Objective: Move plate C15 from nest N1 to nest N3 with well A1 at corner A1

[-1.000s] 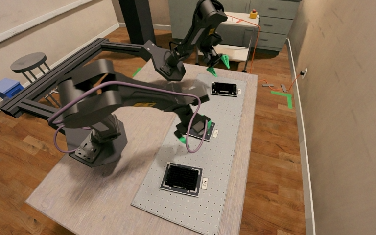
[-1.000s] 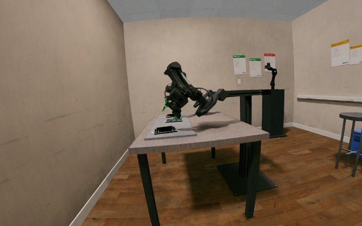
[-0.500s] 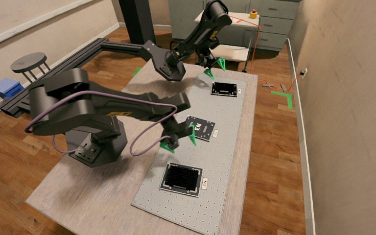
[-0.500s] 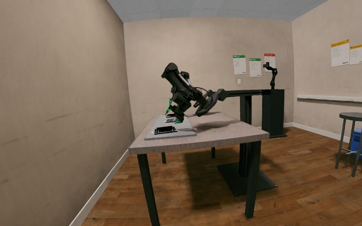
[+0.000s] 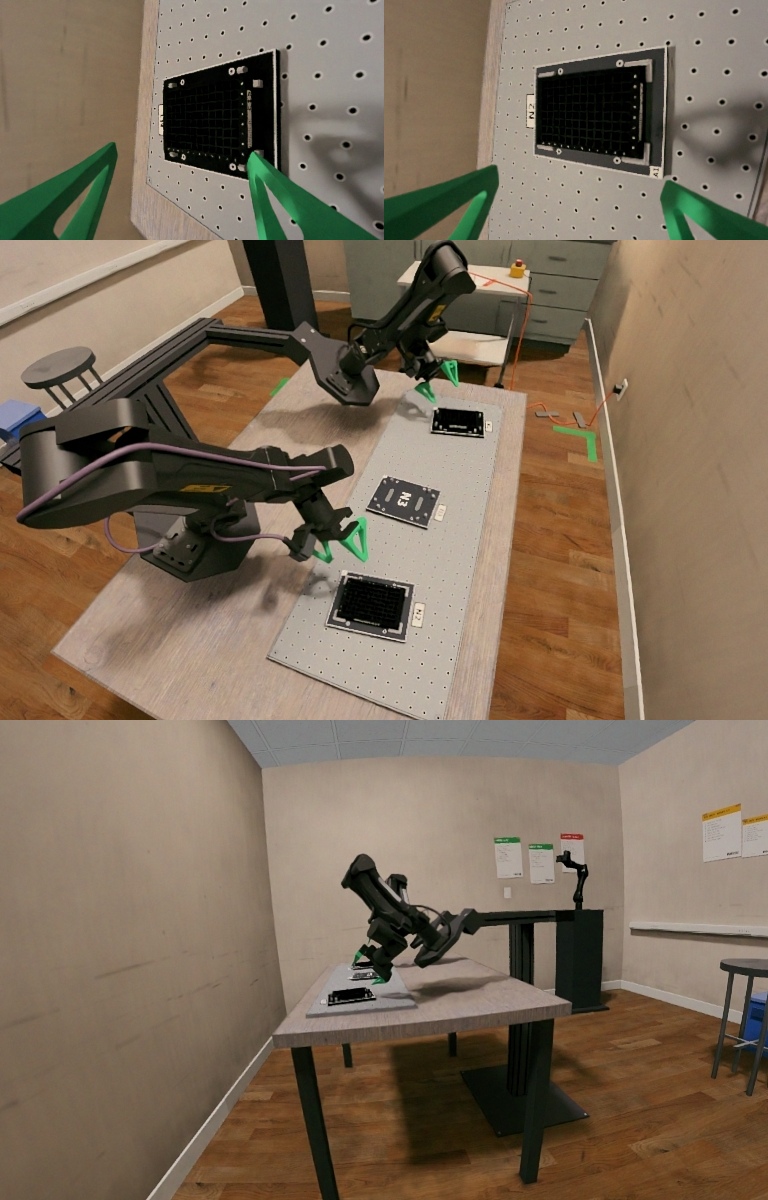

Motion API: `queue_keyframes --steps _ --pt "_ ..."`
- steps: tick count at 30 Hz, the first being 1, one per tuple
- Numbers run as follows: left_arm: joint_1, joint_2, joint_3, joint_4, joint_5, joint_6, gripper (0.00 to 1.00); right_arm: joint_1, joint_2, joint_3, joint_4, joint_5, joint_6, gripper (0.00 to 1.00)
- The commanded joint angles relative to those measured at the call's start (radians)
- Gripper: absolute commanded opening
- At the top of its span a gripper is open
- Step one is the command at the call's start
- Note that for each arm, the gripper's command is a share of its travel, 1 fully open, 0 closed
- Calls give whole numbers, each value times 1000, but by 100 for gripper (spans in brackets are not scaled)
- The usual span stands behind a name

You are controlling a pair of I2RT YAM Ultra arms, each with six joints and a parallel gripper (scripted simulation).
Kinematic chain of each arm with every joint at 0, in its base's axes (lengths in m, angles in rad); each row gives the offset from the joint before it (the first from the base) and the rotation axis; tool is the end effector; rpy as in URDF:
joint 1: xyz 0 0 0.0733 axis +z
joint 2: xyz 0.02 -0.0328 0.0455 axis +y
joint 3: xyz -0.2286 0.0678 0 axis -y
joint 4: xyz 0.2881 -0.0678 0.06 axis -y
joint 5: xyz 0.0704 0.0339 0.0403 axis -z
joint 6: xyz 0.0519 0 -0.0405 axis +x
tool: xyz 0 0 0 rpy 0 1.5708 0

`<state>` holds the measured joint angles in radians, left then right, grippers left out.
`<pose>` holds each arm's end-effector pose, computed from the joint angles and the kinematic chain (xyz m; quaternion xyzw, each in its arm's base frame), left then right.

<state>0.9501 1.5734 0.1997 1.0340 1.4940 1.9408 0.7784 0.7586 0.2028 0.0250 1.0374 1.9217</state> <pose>0.1610 0.1380 0.0517 0.6299 0.3406 0.3510 0.6033 0.1829 0.1191 0.1258 0.6149 0.5006 0.3269 0.5143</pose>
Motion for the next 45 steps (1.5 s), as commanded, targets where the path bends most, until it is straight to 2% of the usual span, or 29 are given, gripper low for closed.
queue_keyframes --steps 1,16,19,23,28,30,45 --pt "16 19 -11 14 19 -1 100 1 -23 -22 19 34 17 100" --pt "16 22 -12 24 19 -7 100 2 -24 -23 20 35 17 100" --pt "17 11 -24 31 -28 -18 100 12 -13 -7 42 27 -34 100" --pt "29 -20 -24 27 -93 -47 100 51 27 33 66 -2 -184 100" --pt "19 -90 19 -6 -177 -181 100 135 109 93 105 -35 -416 100" --pt "19 -90 19 -6 -177 -181 100 135 109 93 105 -35 -416 100" --pt "-96 -137 135 -148 -423 -536 100 305 336 202 346 -157 -1108 100"
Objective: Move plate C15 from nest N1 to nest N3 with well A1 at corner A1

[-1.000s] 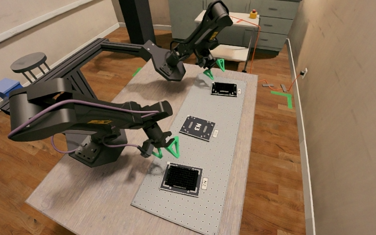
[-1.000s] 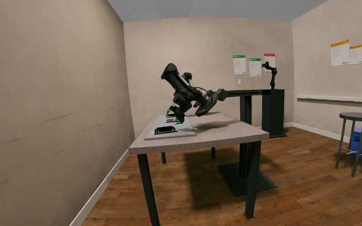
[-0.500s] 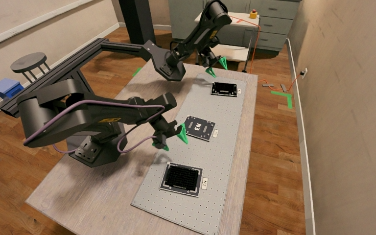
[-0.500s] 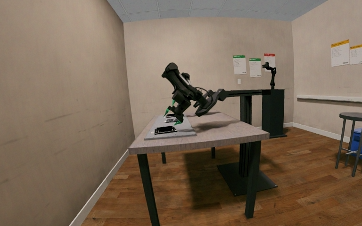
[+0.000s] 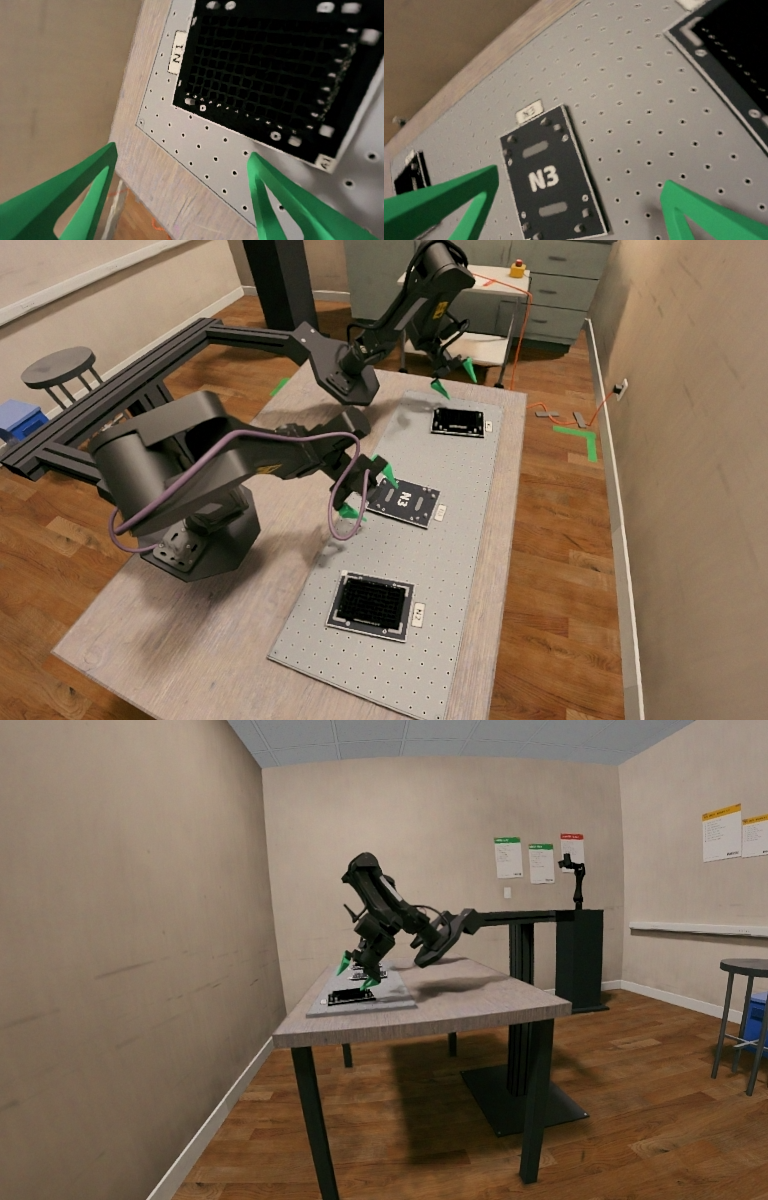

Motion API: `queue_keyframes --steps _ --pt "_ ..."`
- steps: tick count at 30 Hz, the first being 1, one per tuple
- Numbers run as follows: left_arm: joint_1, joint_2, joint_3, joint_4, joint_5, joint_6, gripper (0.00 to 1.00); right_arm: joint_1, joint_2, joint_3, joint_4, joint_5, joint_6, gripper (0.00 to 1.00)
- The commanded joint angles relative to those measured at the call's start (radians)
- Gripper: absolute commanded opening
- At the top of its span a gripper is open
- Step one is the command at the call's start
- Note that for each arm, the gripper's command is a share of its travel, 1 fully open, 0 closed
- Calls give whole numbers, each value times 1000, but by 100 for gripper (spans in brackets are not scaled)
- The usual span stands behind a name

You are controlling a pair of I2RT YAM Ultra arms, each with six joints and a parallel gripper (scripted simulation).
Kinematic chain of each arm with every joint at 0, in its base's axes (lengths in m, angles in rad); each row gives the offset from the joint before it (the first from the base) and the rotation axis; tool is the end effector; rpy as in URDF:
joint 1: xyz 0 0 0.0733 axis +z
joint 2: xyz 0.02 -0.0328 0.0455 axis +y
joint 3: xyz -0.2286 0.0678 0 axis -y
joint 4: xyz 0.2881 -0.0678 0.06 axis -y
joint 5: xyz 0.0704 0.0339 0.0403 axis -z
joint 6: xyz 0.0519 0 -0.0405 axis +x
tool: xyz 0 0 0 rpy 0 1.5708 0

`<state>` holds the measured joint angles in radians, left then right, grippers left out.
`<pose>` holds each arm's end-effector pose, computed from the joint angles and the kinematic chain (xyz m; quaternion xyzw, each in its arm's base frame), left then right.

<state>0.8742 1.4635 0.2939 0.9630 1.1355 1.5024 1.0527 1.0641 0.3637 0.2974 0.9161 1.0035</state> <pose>0.1979 0.1650 0.0852 0.5246 0.5177 0.3373 0.5856 0.1644 0.2076 0.1387 0.2253 0.7541 0.2329 0.5713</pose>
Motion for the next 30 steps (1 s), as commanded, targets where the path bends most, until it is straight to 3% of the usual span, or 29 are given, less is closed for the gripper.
queue_keyframes --steps 1,17,19,30 --pt "-20 -27 40 -77 -64 -98 100 31 30 41 73 -36 -190 100" --pt "-153 -120 189 -369 -347 -453 100 195 252 137 343 -167 -874 100" --pt "-153 -120 189 -369 -347 -453 100 195 252 137 343 -167 -874 100" --pt "-304 -208 331 -689 -619 -807 100 300 415 192 540 -257 -1306 100"
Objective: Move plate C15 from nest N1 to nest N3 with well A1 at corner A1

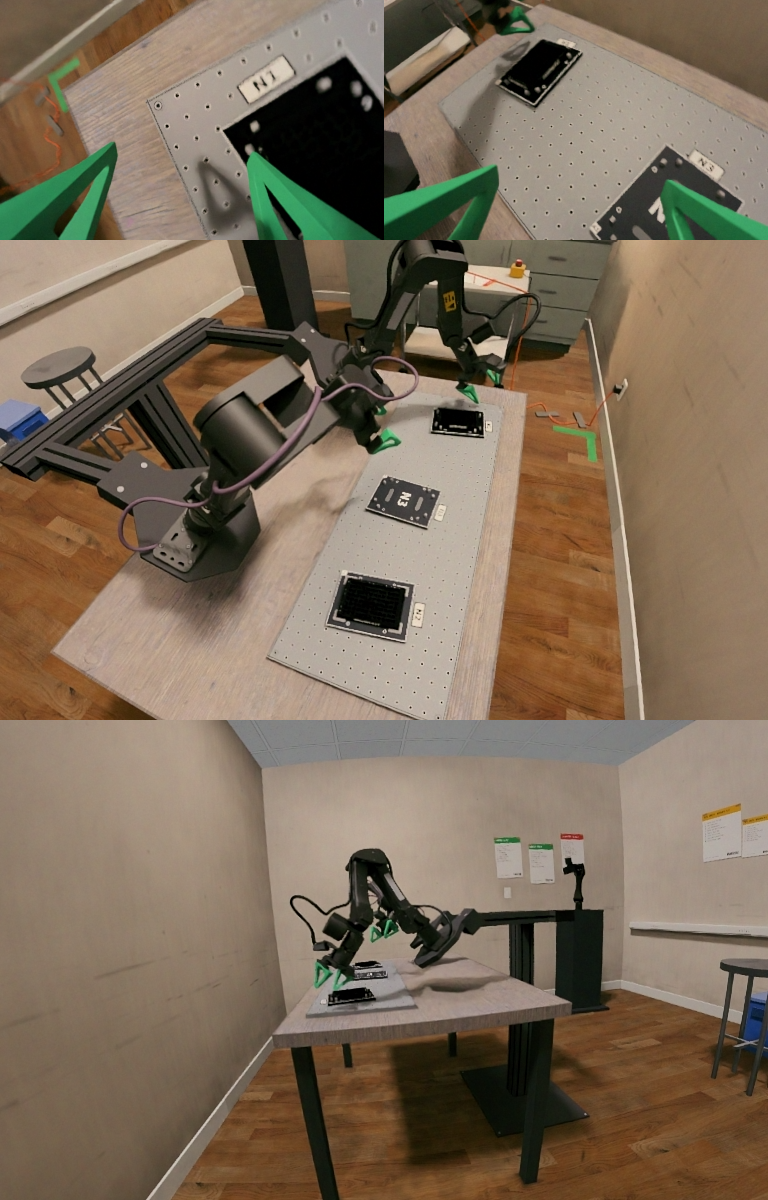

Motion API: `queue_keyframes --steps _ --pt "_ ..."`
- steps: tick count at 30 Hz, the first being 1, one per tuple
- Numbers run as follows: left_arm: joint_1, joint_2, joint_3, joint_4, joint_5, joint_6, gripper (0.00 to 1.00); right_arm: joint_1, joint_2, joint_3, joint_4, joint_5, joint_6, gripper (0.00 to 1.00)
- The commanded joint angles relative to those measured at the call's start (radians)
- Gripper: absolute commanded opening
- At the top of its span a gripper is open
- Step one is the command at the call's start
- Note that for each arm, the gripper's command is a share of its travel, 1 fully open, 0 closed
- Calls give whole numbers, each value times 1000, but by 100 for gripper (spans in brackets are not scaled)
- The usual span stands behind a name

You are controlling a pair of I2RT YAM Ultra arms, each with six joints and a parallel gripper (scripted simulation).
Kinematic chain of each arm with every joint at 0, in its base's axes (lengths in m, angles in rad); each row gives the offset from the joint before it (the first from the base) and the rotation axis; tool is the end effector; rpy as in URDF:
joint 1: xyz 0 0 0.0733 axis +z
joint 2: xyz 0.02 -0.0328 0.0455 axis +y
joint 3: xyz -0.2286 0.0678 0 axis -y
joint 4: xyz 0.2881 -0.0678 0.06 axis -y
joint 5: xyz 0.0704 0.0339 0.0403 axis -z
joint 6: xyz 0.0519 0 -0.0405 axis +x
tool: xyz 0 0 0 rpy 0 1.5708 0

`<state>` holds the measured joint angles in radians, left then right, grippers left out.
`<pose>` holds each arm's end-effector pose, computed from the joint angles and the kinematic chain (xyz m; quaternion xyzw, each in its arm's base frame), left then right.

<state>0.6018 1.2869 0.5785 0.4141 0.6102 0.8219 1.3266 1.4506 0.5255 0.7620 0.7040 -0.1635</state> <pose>0.2815 0.1586 0.1634 0.2620 0.7418 0.1886 0.5879 0.1095 0.3049 0.1337 -0.3212 0.6773 0.1141 0.6520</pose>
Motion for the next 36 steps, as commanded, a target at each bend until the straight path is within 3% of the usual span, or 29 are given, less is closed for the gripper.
queue_keyframes --steps 1,6,11,20,28,32,36 --pt "-46 -37 57 -168 -114 -150 100 31 39 33 89 -50 -161 100" --pt "-86 -52 85 -249 -174 -225 100 45 67 39 123 -64 -217 100" --pt "-165 -80 135 -416 -307 -413 100 66 105 49 173 -85 -306 100" --pt "-303 -119 224 -660 -496 -680 100 72 126 57 172 -82 -303 100" --pt "-387 -71 188 -832 -462 -746 100 72 126 57 172 -83 -303 100" --pt "-420 -78 194 -855 -523 -794 100 72 126 57 172 -83 -303 100" --pt "-430 -79 202 -848 -517 -796 100 72 126 57 172 -83 -303 100"
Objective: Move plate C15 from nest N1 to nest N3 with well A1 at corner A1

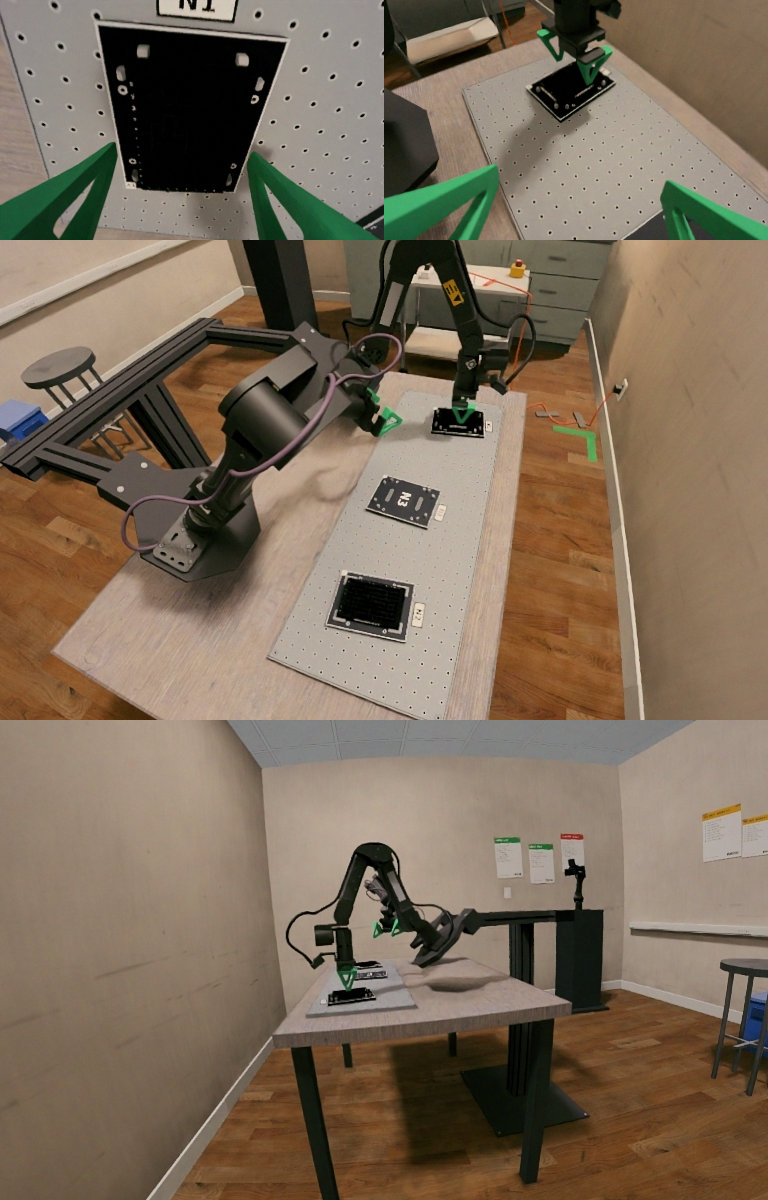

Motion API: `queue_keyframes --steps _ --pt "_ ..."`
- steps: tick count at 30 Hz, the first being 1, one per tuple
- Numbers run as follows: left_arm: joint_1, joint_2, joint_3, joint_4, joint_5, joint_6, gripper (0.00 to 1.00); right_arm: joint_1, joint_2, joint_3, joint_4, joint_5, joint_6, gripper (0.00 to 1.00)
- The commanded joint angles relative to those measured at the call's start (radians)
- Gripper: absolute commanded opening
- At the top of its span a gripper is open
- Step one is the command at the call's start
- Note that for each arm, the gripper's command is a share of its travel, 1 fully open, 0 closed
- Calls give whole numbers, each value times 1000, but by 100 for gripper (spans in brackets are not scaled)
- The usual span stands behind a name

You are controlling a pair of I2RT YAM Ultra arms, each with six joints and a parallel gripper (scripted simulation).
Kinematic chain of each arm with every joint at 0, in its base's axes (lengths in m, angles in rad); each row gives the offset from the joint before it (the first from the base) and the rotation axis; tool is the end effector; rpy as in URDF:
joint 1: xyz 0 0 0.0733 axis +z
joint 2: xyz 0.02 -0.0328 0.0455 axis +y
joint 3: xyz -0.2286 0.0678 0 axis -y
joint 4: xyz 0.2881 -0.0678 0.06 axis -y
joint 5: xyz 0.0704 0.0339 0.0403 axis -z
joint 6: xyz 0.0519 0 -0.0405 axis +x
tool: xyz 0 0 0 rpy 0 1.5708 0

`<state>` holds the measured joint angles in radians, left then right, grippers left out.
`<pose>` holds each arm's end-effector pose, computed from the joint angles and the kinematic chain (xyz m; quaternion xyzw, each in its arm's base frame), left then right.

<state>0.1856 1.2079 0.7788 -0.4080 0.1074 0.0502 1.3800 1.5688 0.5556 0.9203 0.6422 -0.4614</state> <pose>0.3029 0.0523 0.1765 -0.0438 0.9313 -0.0076 0.3616 0.0929 0.3226 0.1241 -0.4297 0.5937 0.0742 0.6763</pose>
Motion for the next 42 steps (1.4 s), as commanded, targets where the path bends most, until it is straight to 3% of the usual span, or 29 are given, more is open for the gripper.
queue_keyframes --steps 1,34,35,42 --pt "-14 -1 2 -24 -12 -22 100 19 8 26 13 -21 -5 100" --pt "-27 88 -50 111 -25 -34 100 19 8 26 13 -21 -5 100" --pt "-27 88 -50 111 -25 -34 96 19 8 26 13 -21 -5 100" --pt "-21 80 -39 100 -19 -30 91 19 8 26 13 -21 -5 100"
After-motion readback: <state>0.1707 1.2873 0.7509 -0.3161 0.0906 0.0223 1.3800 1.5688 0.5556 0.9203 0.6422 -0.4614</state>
